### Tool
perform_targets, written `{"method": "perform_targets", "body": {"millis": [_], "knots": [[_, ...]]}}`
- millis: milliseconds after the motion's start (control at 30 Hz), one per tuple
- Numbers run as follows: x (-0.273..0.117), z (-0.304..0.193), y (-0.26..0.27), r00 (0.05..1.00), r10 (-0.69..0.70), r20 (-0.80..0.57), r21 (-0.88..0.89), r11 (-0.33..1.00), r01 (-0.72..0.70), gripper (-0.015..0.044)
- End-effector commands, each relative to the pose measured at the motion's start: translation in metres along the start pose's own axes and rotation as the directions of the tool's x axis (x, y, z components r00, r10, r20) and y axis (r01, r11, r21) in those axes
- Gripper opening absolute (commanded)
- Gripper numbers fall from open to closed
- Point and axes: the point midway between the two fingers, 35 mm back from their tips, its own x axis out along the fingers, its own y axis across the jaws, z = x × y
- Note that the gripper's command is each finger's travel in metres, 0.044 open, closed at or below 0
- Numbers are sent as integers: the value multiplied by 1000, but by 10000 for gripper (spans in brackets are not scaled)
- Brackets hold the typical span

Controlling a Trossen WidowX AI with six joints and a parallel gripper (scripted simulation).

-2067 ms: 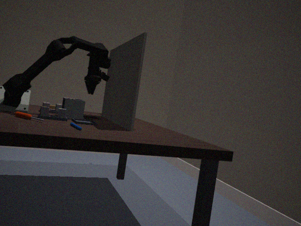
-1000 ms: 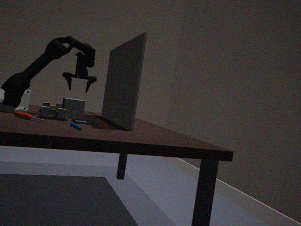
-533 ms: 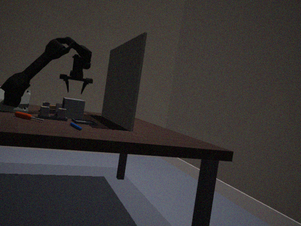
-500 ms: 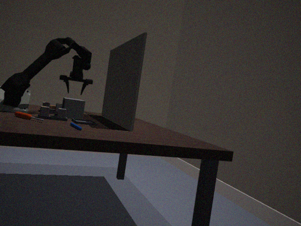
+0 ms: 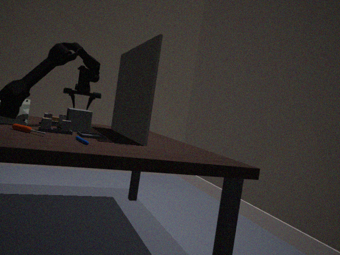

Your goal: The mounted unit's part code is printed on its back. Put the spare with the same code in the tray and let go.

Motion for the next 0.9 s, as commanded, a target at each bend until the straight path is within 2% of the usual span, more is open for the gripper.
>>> {"method": "perform_targets", "body": {"millis": [0,867], "knots": [[8,-1,-1,1000,1,-5,-3,1000,-1,300],[51,0,-2,1000,0,-5,-3,1000,0,300]]}}
